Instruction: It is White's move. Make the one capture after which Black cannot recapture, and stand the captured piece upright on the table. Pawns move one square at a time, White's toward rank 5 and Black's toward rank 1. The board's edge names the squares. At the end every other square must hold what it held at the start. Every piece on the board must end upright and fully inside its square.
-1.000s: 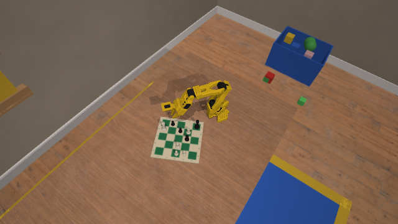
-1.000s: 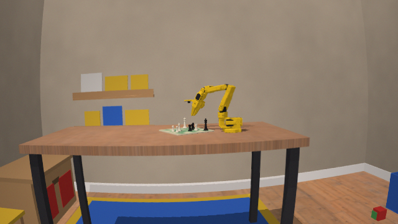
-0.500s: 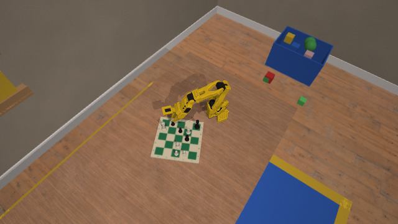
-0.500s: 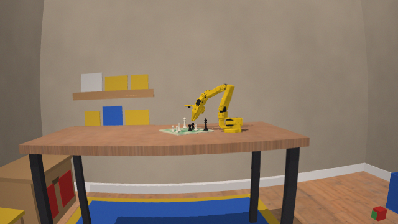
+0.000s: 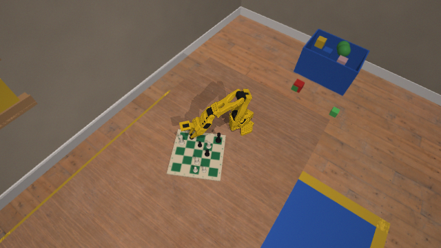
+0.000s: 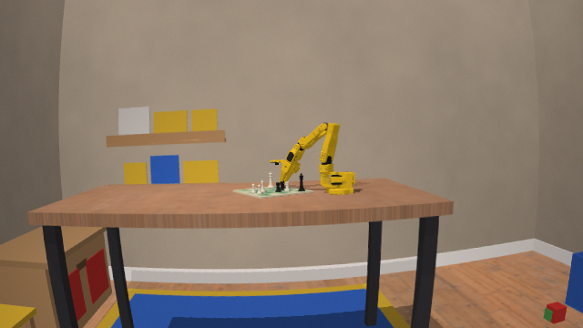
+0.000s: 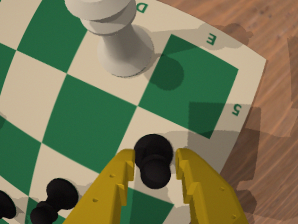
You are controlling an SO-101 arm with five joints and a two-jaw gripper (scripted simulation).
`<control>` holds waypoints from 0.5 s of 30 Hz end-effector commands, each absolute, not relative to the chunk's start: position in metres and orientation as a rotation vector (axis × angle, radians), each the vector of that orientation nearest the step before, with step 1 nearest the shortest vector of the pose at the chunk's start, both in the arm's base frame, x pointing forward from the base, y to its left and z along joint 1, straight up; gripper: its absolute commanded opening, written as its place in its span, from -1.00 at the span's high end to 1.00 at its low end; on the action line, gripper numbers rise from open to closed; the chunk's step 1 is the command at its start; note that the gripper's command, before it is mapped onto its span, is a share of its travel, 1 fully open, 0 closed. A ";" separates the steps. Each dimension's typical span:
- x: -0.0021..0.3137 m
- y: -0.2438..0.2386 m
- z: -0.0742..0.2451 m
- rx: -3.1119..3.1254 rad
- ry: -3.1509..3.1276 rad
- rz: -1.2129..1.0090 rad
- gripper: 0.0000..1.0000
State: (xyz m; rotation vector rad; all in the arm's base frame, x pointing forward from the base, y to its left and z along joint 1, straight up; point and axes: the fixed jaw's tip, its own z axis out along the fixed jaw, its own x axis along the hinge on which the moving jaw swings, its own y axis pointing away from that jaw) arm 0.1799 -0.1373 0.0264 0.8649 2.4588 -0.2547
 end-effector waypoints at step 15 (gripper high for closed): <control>0.177 -0.133 0.015 0.869 2.468 -0.244 0.81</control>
